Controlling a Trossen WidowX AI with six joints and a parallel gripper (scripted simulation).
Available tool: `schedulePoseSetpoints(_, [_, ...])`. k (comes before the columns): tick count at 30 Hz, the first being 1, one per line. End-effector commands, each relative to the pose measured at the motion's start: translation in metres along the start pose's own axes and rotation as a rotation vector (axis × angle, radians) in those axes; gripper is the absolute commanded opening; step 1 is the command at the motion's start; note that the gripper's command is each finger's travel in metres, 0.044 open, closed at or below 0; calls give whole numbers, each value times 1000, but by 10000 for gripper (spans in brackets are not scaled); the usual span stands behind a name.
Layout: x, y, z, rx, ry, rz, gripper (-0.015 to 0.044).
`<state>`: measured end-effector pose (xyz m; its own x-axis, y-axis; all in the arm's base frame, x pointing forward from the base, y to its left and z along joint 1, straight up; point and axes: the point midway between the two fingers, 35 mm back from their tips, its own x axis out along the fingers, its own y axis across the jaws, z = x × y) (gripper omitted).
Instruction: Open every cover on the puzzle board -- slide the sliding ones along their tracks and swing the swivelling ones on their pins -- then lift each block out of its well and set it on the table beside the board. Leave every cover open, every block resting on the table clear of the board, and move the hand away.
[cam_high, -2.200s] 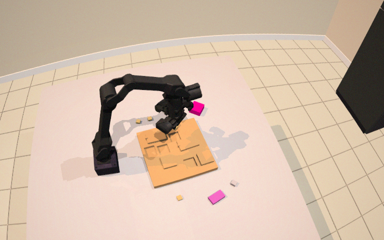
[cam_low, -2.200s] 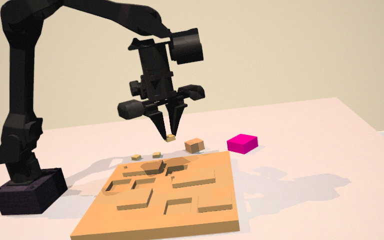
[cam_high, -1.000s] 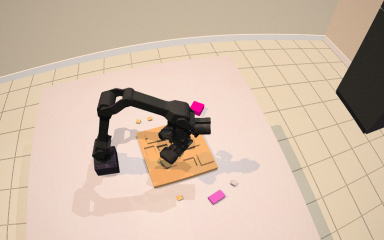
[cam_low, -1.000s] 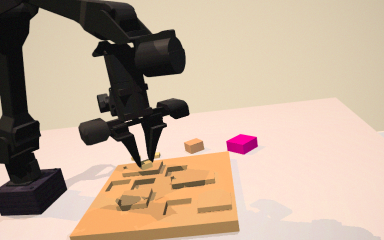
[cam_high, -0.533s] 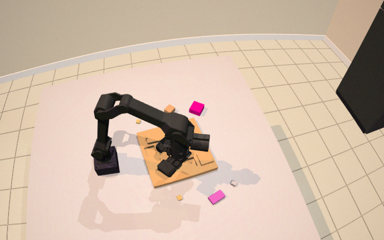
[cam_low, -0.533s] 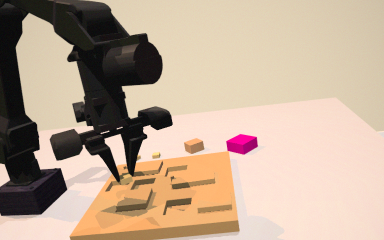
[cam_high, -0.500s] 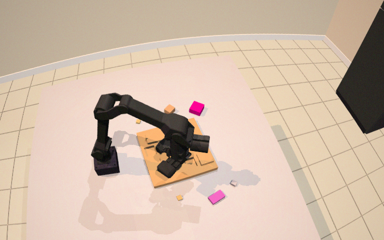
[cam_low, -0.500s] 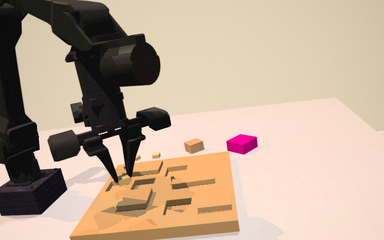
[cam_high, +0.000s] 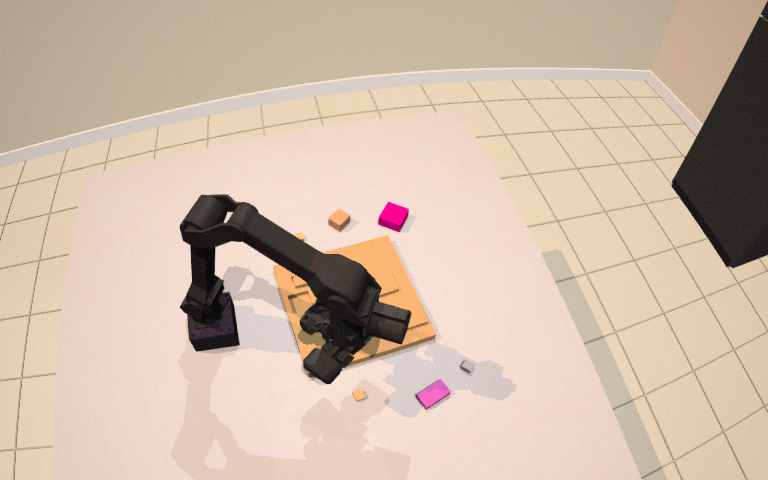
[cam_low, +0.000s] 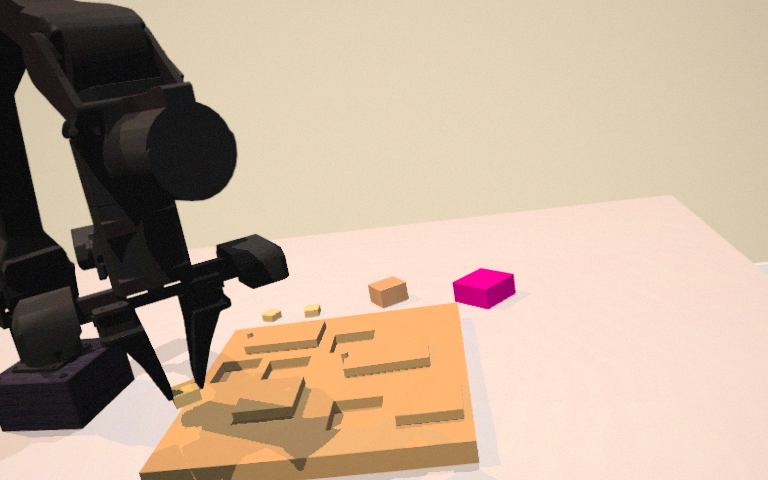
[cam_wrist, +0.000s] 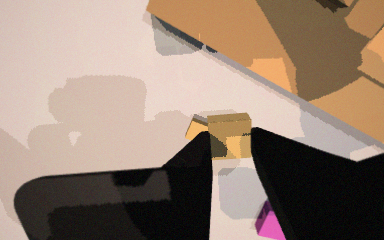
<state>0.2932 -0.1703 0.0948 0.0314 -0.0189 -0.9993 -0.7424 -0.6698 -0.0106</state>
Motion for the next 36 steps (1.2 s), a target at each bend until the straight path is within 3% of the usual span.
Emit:
schedulePoseSetpoints(1, [1, 17, -3, -4, -3, -2, 80])
schedulePoseSetpoints(15, [1, 68, -9, -5, -2, 2, 80])
schedulePoseSetpoints(36, [31, 69, -13, -5, -2, 2, 80])
